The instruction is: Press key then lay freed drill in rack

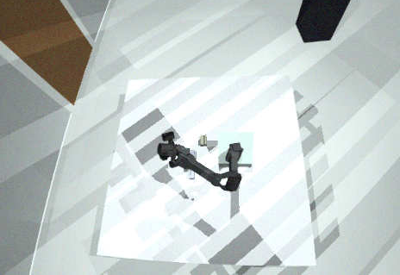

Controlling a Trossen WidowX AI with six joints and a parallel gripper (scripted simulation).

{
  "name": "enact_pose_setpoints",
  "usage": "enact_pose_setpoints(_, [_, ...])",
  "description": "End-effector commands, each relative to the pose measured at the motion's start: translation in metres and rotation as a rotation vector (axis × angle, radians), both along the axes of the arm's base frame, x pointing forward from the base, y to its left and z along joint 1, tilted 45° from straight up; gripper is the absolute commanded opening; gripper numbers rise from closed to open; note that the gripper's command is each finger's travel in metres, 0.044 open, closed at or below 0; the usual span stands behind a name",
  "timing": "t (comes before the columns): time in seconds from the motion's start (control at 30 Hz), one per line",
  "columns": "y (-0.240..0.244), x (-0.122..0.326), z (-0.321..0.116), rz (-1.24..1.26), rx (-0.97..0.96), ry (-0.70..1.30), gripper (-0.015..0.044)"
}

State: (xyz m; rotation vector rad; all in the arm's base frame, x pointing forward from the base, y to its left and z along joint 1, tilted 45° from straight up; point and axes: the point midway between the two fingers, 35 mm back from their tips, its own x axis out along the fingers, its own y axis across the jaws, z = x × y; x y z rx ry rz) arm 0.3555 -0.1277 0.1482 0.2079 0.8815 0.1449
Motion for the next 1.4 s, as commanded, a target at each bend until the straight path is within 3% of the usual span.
enact_pose_setpoints(0.0, [0.060,-0.018,-0.037,0.080,0.219,0.178,0.0000])
enact_pose_setpoints(0.23, [0.148,-0.066,-0.072,0.159,0.538,0.522,0.0000])
enact_pose_setpoints(1.37, [0.162,-0.070,-0.082,0.160,0.546,0.532,0.0000])
